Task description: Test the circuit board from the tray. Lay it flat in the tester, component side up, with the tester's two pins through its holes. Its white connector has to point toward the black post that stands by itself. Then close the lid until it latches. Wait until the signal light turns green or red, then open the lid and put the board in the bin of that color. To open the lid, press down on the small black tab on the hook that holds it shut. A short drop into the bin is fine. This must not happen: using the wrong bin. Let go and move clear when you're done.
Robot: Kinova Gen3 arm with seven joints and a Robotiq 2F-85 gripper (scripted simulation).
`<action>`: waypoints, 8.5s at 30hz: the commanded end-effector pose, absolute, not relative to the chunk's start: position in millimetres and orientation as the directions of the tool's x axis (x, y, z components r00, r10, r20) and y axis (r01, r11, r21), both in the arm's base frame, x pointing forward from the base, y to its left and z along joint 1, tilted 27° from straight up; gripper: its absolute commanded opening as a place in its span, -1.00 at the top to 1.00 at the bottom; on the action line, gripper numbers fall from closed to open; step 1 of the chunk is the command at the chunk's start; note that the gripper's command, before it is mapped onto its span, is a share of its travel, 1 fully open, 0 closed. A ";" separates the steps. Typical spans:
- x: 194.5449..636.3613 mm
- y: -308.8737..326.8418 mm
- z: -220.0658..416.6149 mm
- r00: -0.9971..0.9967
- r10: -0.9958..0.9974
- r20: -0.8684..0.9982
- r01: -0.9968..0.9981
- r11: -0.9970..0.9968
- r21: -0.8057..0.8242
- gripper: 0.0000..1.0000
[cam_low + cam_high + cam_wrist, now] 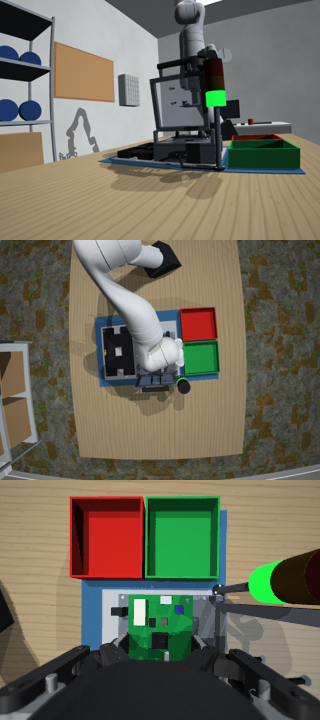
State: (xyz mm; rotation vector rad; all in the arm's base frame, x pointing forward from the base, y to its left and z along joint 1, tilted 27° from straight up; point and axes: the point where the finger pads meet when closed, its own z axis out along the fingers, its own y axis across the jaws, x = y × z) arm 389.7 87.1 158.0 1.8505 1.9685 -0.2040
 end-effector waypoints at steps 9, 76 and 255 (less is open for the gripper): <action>407.9 137.7 115.0 -0.021 0.910 -0.414 0.978 0.104 0.179 -0.54; 438.4 219.4 35.4 -0.021 0.910 -0.414 0.978 0.104 0.179 -0.54; 456.1 185.0 -41.5 -0.021 0.910 -0.414 0.978 0.104 0.179 -0.54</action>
